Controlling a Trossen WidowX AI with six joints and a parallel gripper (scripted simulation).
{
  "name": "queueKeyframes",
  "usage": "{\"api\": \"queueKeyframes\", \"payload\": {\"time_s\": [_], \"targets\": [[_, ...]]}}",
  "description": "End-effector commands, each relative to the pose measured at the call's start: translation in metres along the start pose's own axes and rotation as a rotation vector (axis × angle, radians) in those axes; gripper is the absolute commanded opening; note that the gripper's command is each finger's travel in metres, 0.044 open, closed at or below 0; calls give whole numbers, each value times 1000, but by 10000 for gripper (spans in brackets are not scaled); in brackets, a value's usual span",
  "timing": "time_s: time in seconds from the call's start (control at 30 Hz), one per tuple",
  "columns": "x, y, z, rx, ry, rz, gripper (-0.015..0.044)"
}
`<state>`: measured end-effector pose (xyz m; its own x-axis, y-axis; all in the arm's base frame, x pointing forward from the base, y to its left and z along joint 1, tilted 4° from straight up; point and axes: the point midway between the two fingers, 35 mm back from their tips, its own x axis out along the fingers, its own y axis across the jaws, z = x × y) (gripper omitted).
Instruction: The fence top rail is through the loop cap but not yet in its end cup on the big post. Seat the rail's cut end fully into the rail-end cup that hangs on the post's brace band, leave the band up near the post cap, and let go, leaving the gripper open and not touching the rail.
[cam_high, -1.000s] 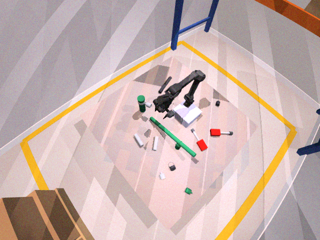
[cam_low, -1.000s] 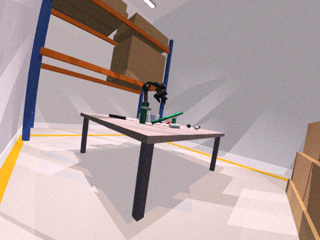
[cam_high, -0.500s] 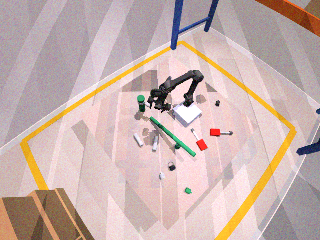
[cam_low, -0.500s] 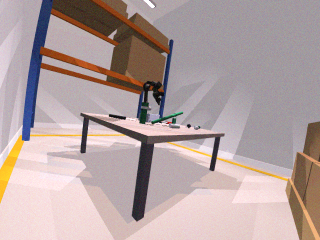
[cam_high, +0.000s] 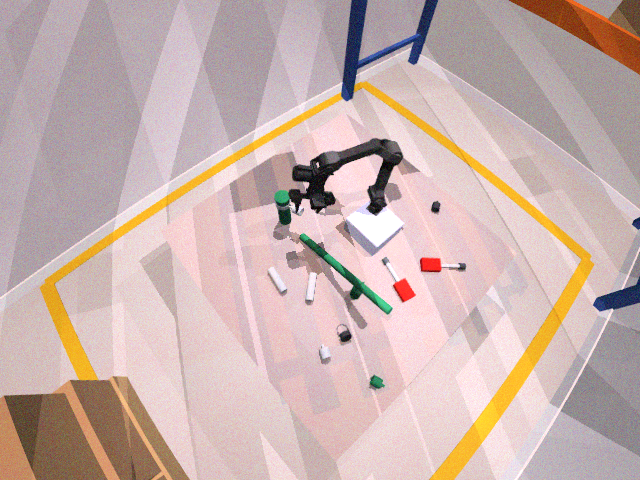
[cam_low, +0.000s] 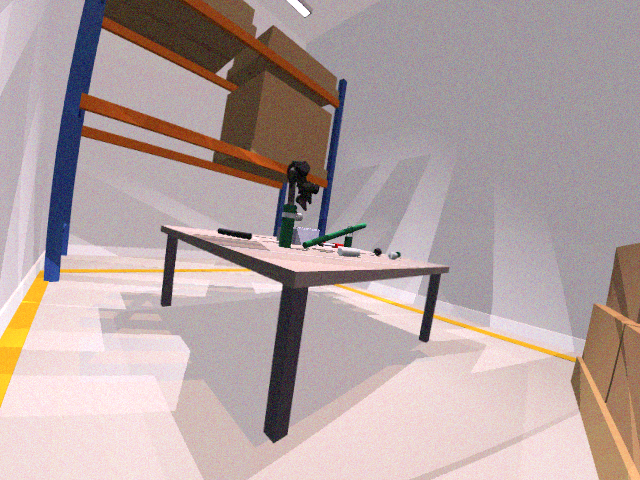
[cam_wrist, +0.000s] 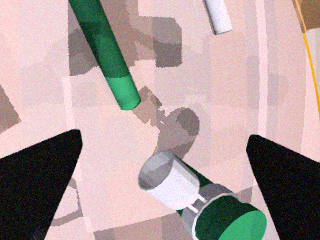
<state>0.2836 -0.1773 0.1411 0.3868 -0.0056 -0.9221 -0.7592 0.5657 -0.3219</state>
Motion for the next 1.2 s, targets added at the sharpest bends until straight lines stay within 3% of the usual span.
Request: {"api": "queueKeyframes", "payload": {"time_s": [0.0, 0.17, 0.83, 1.17], "targets": [[-11, -7, -61, -597, -78, -35, 440], [-12, -7, -64, -768, -78, -45, 440], [-12, -7, -64, -768, -78, -45, 440], [15, 4, -72, -768, -78, -45, 440]]}}
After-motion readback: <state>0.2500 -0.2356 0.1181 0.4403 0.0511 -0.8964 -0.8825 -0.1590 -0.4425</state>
